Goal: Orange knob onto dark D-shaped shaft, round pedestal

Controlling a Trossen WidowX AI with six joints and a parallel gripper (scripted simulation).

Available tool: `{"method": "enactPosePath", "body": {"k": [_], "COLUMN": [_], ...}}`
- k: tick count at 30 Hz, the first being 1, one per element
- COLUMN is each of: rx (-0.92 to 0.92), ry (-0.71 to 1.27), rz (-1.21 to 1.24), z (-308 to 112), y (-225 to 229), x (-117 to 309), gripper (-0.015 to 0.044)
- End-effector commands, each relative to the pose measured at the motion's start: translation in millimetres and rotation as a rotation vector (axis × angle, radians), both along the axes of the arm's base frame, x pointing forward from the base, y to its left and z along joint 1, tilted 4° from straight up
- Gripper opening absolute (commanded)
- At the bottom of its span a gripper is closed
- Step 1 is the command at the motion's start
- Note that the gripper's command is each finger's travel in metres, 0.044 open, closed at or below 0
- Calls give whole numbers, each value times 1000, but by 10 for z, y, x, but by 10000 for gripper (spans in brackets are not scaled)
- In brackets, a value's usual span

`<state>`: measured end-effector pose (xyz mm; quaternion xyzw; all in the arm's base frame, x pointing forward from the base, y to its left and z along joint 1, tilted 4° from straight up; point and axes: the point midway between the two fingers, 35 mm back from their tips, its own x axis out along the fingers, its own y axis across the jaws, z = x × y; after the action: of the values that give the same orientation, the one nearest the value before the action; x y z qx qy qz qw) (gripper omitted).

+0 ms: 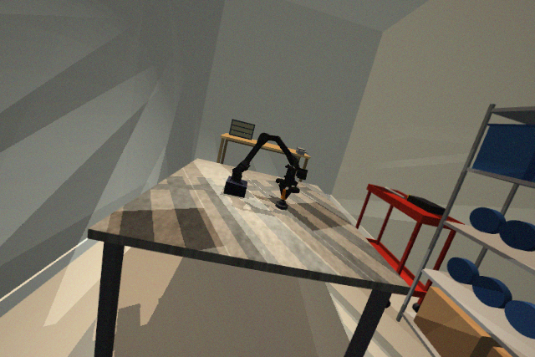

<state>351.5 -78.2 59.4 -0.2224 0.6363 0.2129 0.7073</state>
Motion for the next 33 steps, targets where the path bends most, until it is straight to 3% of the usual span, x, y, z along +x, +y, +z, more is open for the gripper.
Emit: {"method": "enactPosePath", "body": {"k": [1,7,33], "rx": [67,92,92], "ry": [7,12,12], "rz": [-647,-890,-890], "z": [21,43,-10], "y": [10,13,1], "x": [-15,4,27], "gripper": [0,0,0]}}
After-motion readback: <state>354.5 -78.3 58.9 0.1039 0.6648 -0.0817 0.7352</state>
